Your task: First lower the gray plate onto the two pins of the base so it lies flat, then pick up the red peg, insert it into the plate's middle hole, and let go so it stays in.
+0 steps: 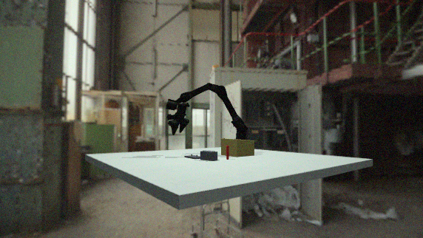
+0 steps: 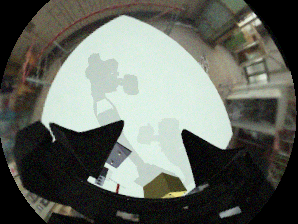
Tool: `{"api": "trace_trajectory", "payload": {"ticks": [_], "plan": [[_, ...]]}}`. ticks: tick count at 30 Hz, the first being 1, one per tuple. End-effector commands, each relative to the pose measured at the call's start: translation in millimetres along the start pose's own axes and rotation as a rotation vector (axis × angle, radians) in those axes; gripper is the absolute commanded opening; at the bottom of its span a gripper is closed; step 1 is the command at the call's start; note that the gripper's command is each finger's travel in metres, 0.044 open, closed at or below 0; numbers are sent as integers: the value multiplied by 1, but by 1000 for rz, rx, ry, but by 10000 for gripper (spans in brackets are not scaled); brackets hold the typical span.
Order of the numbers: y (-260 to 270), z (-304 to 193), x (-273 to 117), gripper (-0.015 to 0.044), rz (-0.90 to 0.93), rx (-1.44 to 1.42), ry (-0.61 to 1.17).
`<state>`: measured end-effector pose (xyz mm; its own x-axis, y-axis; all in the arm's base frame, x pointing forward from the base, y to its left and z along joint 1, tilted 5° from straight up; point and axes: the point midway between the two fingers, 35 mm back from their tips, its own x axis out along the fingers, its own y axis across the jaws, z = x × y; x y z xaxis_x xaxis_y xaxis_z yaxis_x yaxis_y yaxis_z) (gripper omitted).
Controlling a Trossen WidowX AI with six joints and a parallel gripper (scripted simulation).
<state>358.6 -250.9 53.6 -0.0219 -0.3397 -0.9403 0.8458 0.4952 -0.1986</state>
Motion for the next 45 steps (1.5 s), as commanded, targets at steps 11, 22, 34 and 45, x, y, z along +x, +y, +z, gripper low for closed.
{"api": "trace_trajectory", "payload": {"ticks": [11,22,34,45], "plan": [[123,-136,-63,440,147,162,183],[162,-274,-118,440,110,318,346],[171,-296,-58,440,110,318,346],[170,-303,-44,440,110,318,346]]}}
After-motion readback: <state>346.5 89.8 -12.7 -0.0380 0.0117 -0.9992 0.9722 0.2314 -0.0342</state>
